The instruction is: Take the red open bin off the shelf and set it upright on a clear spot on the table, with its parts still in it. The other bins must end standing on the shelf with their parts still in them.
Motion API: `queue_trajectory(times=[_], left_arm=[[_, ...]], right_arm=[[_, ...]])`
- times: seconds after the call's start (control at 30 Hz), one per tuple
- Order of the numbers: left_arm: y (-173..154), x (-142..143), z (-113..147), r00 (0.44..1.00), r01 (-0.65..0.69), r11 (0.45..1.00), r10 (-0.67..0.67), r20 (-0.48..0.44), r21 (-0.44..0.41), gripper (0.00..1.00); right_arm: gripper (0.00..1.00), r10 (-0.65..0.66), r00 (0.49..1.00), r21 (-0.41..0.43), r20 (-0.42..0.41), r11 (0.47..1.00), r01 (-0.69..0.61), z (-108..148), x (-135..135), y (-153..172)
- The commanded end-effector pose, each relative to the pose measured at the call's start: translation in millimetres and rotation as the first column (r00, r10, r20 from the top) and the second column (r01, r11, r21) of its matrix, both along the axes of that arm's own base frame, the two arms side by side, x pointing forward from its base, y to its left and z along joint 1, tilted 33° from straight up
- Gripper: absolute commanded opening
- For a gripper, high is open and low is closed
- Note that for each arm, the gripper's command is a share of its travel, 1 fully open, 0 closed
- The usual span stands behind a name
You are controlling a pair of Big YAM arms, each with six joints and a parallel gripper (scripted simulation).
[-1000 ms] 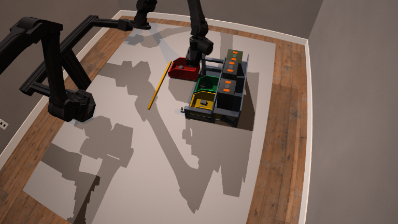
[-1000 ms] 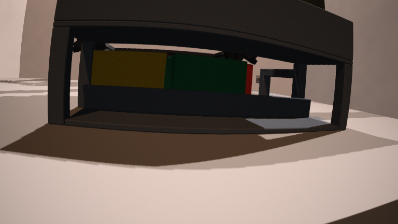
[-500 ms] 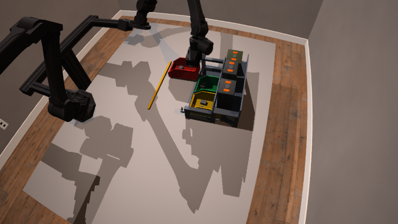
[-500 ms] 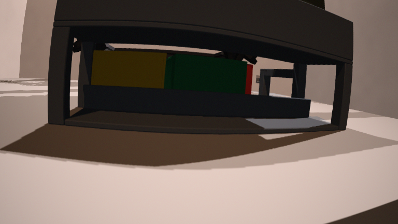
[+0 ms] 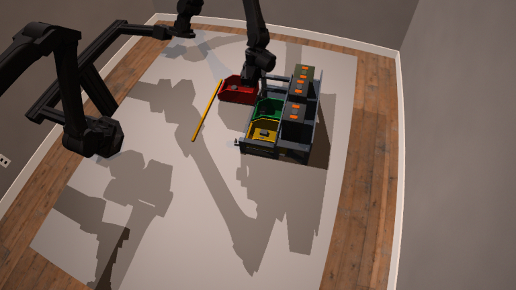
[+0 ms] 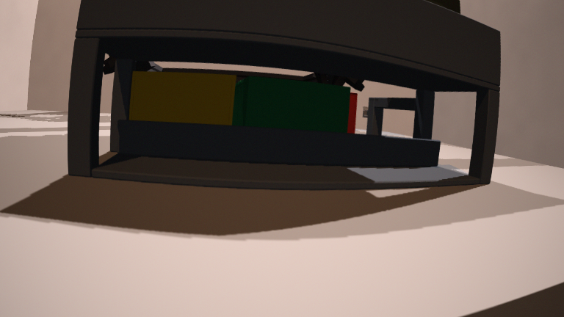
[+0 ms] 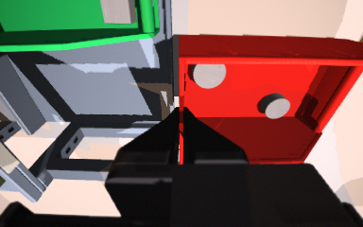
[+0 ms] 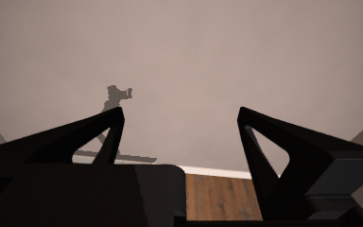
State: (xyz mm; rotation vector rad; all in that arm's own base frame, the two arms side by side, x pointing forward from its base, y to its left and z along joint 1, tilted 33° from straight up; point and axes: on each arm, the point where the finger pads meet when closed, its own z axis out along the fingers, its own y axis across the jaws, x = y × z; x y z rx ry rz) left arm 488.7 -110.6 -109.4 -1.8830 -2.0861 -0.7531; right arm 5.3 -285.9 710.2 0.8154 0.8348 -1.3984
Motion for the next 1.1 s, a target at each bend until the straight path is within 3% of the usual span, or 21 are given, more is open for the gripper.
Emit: queue_trajectory(times=[0.0, 0.2, 0.3, 0.43, 0.53, 0.57, 1.07], left_arm=[[-11.5, 9.5, 4.9, 1.000, 0.023, 1.000, -0.023, 0.016, -0.009, 0.00], [4.7, 12.8, 2.4, 1.000, -0.008, 1.000, 0.008, 0.011, -0.006, 0.00], [-6.7, 13.1, 8.2, 1.000, 0.012, 1.000, -0.012, 0.022, -0.011, 0.00], [4.9, 11.4, -1.9, 1.000, -0.007, 1.000, 0.007, 0.003, -0.004, 0.00], [1.7, 12.4, 1.6, 1.000, -0.002, 1.000, 0.002, 0.010, -0.007, 0.00], [-3.1, 17.4, 14.1, 0.999, 0.002, 1.000, -0.002, 0.034, -0.017, 0.00], [5.3, 17.0, 4.8, 1.000, -0.011, 1.000, 0.012, 0.016, -0.010, 0.00]], right_arm=[[1.00, -0.010, 1.000, -0.048, 0.006, 0.999, 0.010, 10.9, -4.5, 15.8], [1.00, -0.010, 1.000, -0.048, 0.006, 0.999, 0.010, 10.9, -4.5, 15.8], [1.00, -0.010, 1.000, -0.048, 0.006, 0.999, 0.010, 10.9, -4.5, 15.8], [1.00, -0.010, 1.000, -0.048, 0.006, 0.999, 0.010, 10.9, -4.5, 15.8], [1.00, -0.010, 1.000, -0.048, 0.006, 0.999, 0.010, 10.9, -4.5, 15.8], [1.00, -0.010, 1.000, -0.048, 0.006, 0.999, 0.010, 10.9, -4.5, 15.8], [1.00, -0.010, 1.000, -0.048, 0.006, 0.999, 0.010, 10.9, -4.5, 15.8]])
